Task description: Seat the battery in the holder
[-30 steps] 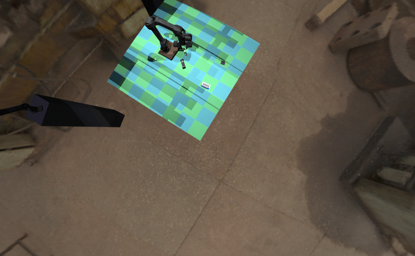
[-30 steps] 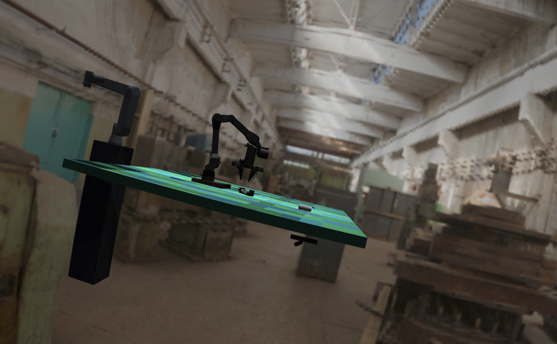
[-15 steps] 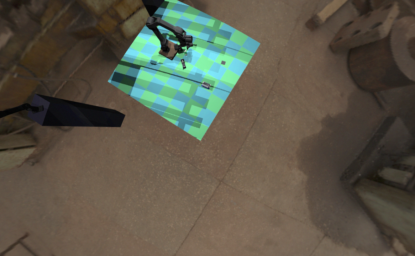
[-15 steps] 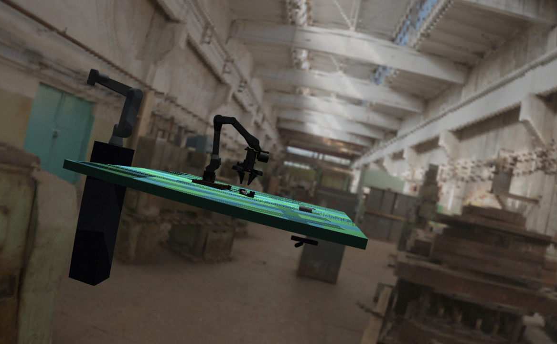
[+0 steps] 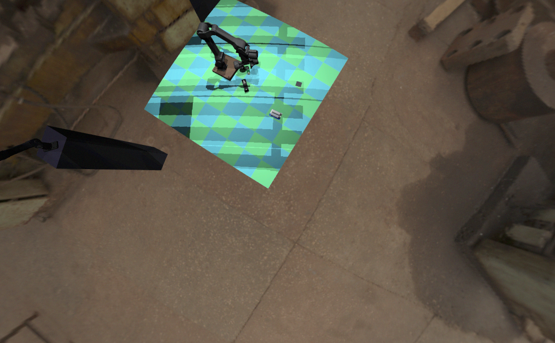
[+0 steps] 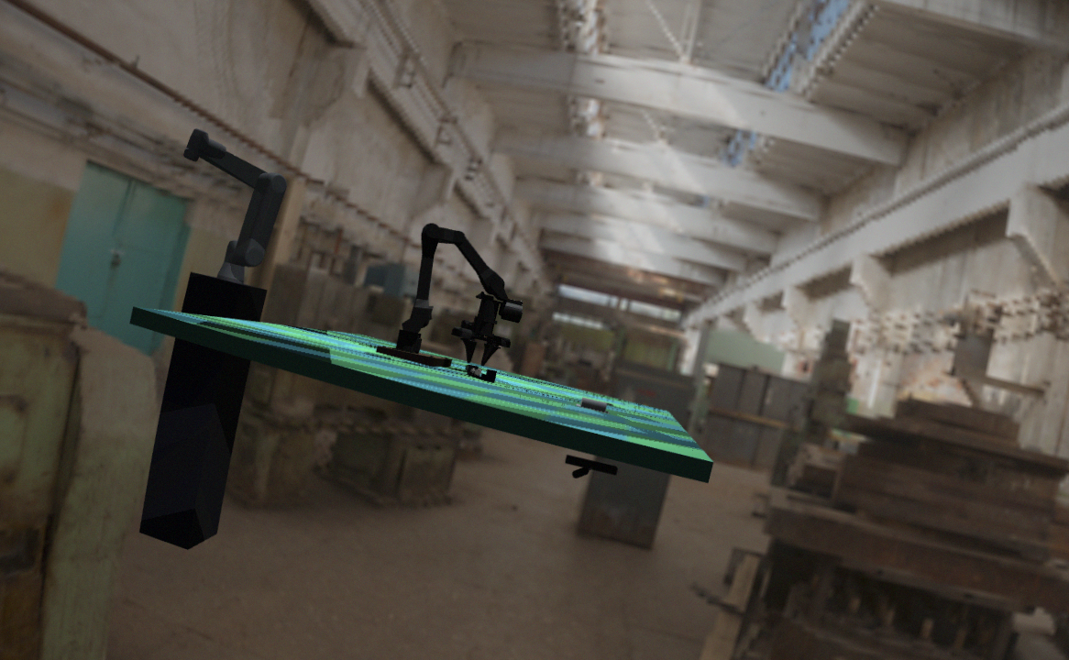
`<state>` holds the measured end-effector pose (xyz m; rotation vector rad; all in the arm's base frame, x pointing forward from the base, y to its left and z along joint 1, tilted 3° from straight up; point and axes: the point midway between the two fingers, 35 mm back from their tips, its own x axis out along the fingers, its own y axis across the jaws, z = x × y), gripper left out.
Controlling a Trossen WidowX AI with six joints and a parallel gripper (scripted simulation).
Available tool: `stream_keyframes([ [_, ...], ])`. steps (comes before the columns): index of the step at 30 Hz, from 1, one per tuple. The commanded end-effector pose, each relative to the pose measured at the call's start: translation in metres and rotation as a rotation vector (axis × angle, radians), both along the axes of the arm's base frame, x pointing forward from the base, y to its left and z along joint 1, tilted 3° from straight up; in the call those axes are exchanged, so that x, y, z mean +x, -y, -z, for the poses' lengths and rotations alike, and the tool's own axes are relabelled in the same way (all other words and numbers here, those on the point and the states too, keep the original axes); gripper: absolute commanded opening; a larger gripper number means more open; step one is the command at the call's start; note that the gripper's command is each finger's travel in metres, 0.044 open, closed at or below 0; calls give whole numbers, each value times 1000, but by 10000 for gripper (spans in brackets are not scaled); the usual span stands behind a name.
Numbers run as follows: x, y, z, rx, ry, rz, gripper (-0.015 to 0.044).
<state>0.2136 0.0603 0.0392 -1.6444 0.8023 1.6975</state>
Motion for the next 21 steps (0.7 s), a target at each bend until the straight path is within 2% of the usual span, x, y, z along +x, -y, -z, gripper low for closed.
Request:
stream_keyframes([
  [1, -1, 1, 8, -5, -1, -6, 234],
  [14, -3, 1, 26, -5, -1, -7, 234],
  [19, -3, 1, 26, -5, -1, -7, 103],
  [21, -3, 1, 26, -5, -1, -7, 90],
])
